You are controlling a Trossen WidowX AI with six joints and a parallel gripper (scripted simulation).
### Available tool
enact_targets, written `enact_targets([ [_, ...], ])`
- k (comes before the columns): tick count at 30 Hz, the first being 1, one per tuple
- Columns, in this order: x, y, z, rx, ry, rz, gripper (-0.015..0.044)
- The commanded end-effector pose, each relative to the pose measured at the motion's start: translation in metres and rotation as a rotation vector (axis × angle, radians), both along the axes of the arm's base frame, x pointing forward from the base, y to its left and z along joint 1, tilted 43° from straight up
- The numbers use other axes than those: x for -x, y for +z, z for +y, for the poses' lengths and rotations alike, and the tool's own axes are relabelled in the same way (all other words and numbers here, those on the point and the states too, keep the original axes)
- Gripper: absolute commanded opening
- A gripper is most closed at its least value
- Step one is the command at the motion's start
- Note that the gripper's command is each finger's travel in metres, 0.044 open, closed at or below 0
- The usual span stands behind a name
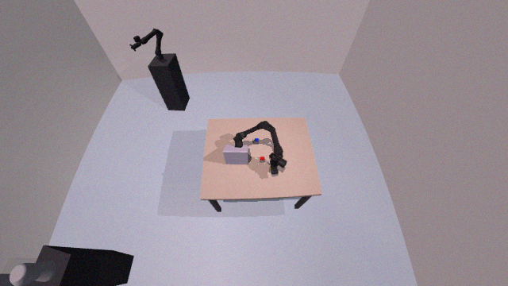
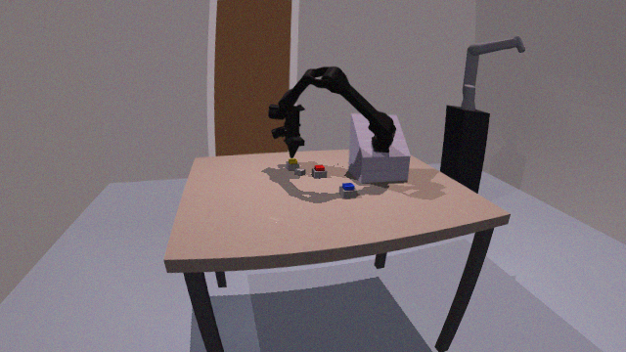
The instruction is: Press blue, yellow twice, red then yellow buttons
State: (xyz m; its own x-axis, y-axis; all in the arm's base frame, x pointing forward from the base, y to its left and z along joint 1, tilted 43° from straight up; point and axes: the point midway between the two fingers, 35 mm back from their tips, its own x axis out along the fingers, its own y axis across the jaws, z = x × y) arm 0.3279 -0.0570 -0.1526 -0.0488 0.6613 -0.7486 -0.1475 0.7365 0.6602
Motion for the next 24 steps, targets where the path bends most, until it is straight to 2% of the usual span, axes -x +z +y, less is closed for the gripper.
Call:
enact_targets([
  [1, 0.0049, -0.0073, 0.0063, -0.010, -0.006, 0.017, 0.0020],
  [24, 0.0054, -0.0114, 0.0102, -0.010, -0.006, 0.017, 0.0020],
])
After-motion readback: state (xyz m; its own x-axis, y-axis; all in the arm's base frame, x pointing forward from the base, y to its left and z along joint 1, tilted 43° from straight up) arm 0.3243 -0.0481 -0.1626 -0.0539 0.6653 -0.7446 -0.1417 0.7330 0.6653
